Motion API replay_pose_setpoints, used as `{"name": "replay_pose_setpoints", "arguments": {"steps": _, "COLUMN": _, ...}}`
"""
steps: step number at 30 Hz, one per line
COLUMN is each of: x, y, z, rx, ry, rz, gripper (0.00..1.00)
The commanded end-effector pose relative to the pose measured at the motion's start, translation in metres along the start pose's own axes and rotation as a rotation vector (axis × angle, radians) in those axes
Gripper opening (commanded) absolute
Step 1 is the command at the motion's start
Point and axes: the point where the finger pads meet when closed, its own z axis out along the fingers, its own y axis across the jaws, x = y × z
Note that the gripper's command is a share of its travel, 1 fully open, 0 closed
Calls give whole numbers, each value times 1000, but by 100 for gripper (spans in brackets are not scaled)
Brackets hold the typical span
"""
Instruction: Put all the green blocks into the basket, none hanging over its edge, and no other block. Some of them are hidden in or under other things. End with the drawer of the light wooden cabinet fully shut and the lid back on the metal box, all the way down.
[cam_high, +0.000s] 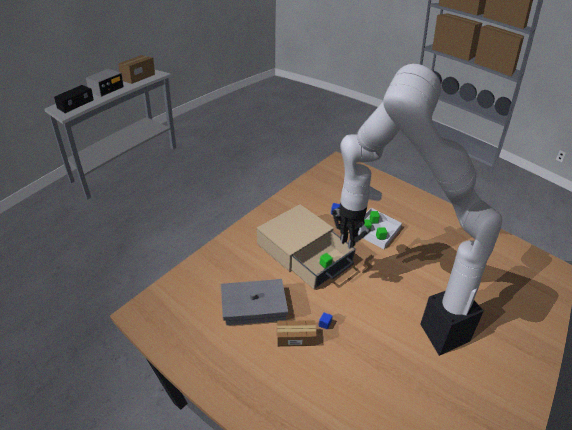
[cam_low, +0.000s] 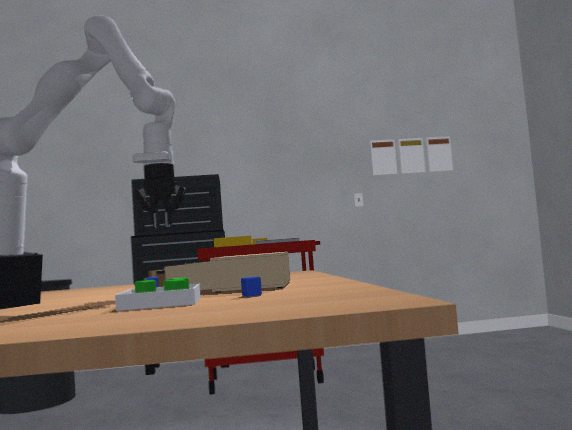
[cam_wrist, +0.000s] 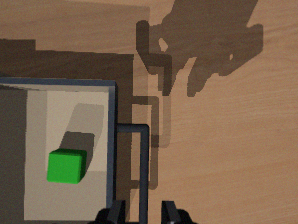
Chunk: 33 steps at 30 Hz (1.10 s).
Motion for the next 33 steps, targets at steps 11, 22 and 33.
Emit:
{"name": "replay_pose_setpoints", "arguments": {"steps": 11, "x": 0, "y": 0, "z": -2, "rx": 0, "ry": 0, "rz": -4, "gripper": 30}}
{"name": "replay_pose_setpoints", "arguments": {"steps": 22, "x": 0, "y": -6, "z": -1, "rx": -8, "ry": 0, "rz": -144, "gripper": 30}}
{"name": "replay_pose_setpoints", "arguments": {"steps": 33, "x": 1, "y": -21, "z": 1, "rx": -22, "ry": -3, "rz": -518, "gripper": 30}}
